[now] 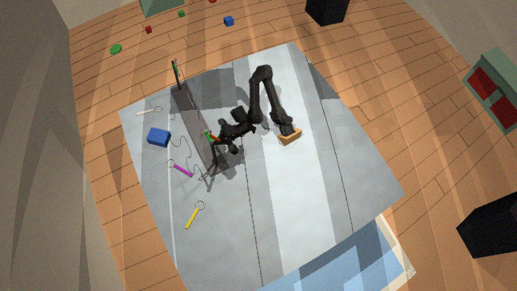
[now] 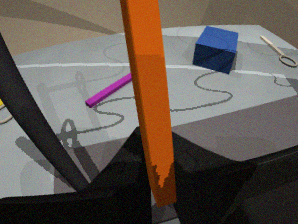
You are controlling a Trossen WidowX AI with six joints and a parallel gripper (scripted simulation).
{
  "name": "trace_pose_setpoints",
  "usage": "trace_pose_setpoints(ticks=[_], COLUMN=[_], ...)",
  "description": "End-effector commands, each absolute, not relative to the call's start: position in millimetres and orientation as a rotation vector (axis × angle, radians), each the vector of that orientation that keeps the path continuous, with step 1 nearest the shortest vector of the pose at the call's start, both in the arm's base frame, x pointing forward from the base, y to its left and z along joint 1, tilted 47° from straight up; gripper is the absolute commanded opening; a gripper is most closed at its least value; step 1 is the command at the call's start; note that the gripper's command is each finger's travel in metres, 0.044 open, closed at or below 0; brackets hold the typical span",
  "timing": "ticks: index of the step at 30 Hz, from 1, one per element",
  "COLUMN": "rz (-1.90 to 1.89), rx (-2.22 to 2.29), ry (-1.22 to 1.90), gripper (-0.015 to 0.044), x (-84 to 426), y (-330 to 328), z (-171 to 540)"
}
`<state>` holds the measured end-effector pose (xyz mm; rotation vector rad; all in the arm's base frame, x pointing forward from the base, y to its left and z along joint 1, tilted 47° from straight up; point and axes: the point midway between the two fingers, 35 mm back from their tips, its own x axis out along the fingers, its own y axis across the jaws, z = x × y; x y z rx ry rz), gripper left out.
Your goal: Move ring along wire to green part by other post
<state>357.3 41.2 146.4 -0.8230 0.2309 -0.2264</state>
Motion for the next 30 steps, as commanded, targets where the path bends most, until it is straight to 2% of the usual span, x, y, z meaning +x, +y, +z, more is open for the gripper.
trace_pose_setpoints(ticks=[1, 30], rz=[-0.228, -0.228], rx=[-0.819, -0.819], ry=[0.233, 0.232], gripper=[-0.015, -0.015], x=[357, 358], y=[44, 37], z=[142, 127])
